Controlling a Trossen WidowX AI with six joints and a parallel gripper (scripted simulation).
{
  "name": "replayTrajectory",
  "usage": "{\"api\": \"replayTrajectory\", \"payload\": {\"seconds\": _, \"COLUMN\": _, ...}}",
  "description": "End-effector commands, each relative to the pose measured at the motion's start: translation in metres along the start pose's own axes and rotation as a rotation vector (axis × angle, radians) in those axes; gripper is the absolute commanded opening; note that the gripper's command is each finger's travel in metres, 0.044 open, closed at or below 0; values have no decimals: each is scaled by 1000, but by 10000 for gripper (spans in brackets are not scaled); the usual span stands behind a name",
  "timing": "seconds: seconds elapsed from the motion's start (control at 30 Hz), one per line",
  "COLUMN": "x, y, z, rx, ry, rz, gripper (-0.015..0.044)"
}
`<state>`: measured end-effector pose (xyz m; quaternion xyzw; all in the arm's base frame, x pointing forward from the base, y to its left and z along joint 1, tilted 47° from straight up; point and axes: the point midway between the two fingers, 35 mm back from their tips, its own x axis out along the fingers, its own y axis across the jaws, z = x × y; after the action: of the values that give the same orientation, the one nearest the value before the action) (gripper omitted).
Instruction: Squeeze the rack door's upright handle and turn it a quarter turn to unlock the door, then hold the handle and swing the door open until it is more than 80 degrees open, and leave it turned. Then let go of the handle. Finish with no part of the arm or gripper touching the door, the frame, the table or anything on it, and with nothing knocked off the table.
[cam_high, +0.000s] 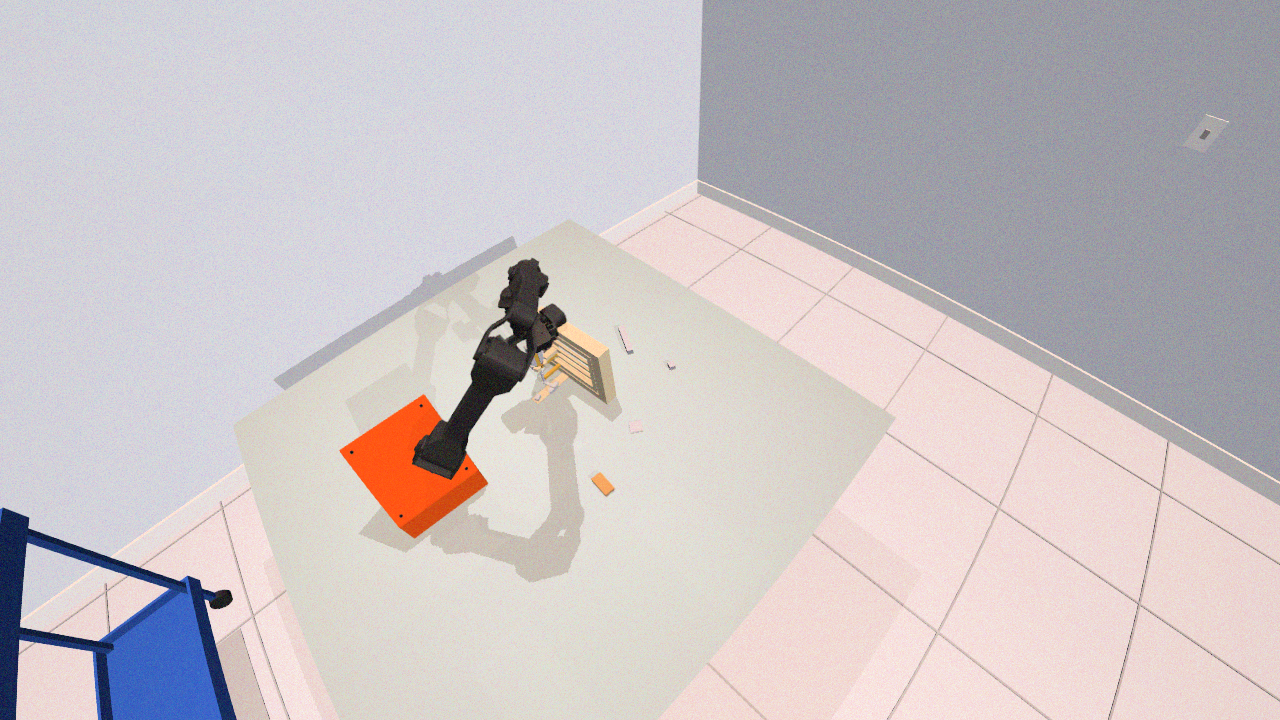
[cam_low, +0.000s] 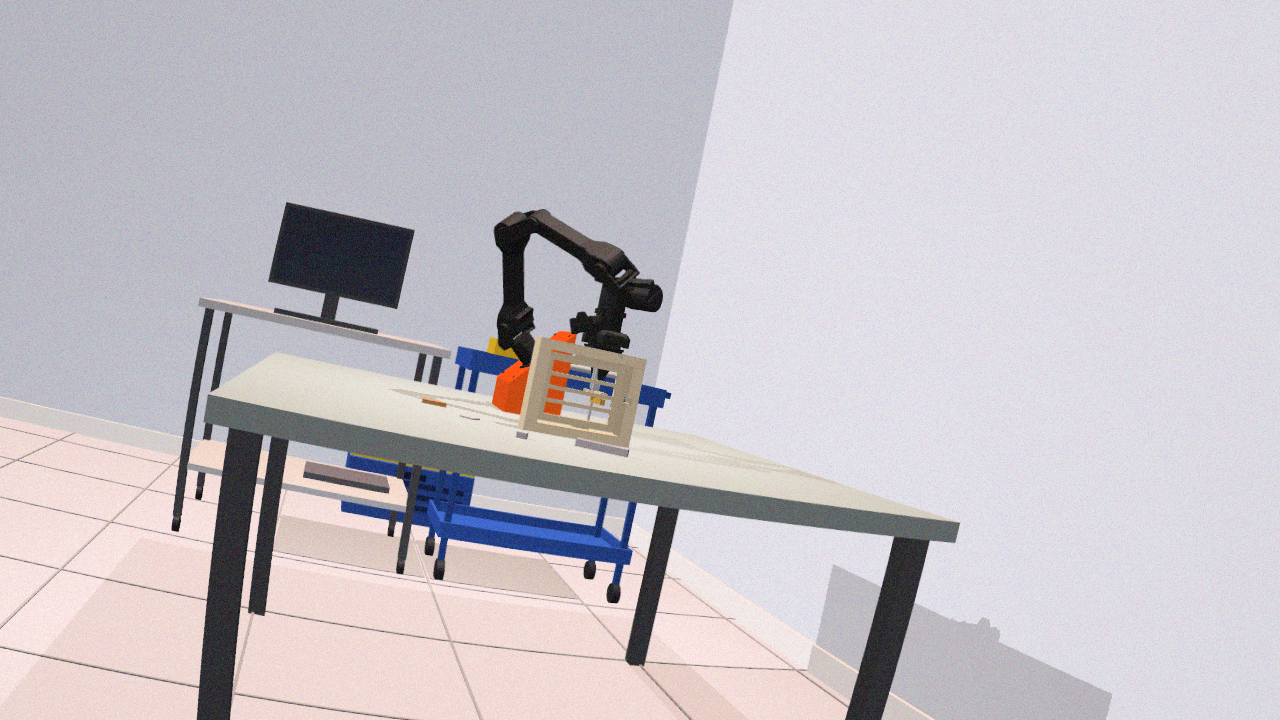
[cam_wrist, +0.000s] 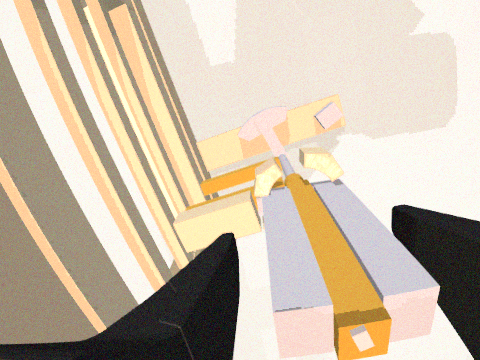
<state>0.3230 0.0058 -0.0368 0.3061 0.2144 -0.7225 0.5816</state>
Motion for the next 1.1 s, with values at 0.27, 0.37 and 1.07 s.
{"api": "replayTrajectory", "payload": {"seconds": 0.27, "x": 2, "y": 0, "z": 1, "rx": 16, "ry": -4, "rz": -2, "gripper": 208}}
{"api": "replayTrajectory", "payload": {"seconds": 0.37, "x": 2, "y": 0, "z": 1, "rx": 16, "ry": -4, "rz": -2, "gripper": 188}}
{"api": "replayTrajectory", "payload": {"seconds": 1.07, "x": 2, "y": 0, "z": 1, "rx": 16, "ry": -4, "rz": -2, "gripper": 48}}
